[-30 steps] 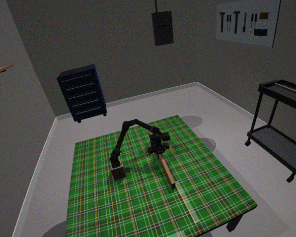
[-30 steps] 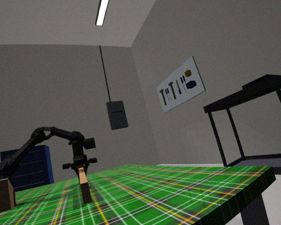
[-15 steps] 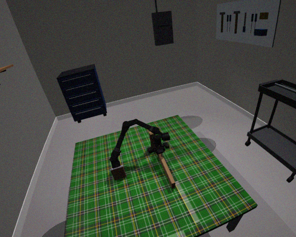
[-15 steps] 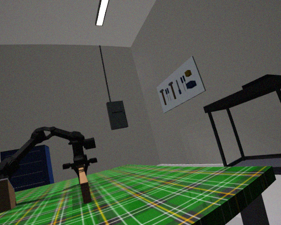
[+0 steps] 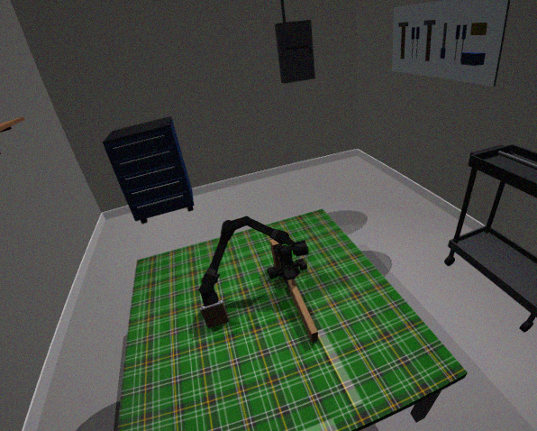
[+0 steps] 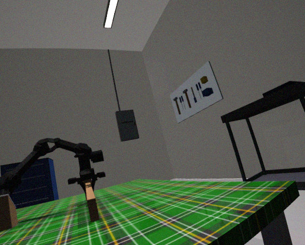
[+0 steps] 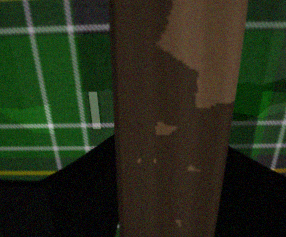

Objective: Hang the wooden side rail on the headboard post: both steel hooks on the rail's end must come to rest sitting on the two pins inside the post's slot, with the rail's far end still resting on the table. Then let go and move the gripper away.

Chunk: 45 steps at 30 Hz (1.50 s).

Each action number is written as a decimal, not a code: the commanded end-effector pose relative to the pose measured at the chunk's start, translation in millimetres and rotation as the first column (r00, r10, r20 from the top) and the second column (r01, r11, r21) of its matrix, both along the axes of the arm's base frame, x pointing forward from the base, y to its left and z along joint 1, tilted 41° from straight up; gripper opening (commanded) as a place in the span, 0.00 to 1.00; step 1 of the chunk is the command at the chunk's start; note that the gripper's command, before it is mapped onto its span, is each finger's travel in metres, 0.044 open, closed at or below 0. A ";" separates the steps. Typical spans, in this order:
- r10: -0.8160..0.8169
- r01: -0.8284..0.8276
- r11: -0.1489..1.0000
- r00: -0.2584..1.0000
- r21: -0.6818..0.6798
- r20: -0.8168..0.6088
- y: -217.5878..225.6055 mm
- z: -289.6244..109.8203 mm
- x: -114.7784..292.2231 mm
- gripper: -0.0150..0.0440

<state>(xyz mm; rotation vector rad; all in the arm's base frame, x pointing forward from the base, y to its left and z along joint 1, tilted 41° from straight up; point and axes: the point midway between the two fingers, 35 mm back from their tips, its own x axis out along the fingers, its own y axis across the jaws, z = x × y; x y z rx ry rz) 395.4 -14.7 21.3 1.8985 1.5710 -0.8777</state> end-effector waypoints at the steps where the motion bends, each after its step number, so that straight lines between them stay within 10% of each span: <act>1: -0.009 0.009 1.000 1.000 -0.004 0.005 -1.9 2.9 2.1 0.25; 45: -0.009 0.009 1.000 1.000 -0.004 0.005 2.1 5.9 1.6 0.25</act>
